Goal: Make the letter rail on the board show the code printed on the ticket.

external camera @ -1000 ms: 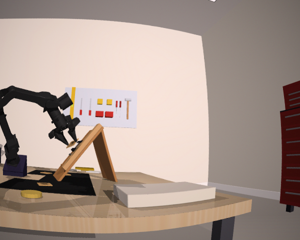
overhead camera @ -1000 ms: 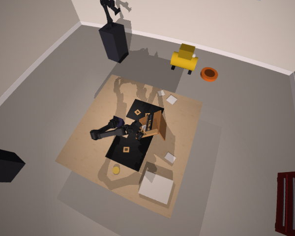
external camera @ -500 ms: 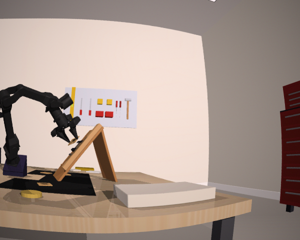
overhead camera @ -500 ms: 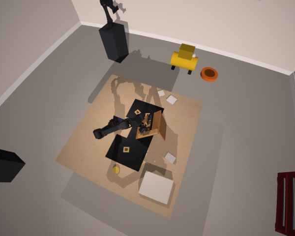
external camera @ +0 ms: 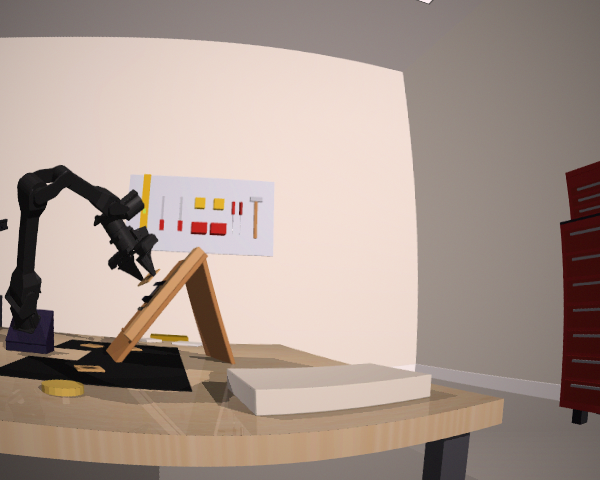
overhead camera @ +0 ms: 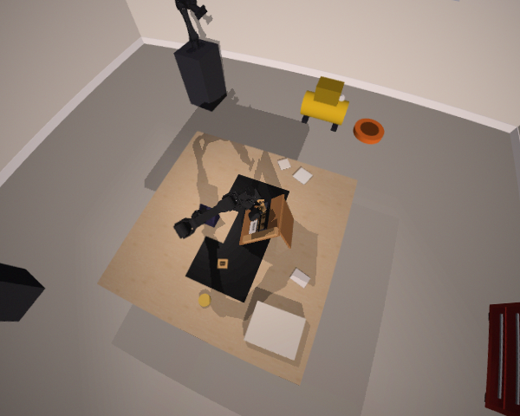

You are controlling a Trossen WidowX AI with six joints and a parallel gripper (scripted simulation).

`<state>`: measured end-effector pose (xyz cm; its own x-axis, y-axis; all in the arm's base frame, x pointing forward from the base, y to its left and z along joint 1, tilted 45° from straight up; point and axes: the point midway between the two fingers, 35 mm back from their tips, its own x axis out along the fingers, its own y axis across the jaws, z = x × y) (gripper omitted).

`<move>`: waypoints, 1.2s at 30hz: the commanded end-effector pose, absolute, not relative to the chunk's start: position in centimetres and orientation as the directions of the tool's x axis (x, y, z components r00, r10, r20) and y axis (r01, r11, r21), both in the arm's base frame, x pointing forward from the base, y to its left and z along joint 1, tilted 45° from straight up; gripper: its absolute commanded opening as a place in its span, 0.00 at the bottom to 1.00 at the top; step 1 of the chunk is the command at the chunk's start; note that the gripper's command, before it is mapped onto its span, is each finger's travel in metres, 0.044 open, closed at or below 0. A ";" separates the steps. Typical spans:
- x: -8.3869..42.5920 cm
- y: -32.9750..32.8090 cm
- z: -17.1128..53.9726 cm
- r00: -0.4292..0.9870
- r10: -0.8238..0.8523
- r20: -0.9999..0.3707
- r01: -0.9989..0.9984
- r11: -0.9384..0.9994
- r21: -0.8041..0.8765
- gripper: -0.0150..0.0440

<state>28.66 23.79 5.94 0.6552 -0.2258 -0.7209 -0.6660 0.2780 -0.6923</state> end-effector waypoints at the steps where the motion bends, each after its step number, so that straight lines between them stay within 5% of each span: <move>1: 28.2 25.1 4.8 0.667 -0.231 -0.708 -0.635 0.321 -0.703 0.25; 36: 21.7 33.8 -7.0 0.789 -0.179 -0.588 -0.352 0.653 -0.671 0.25</move>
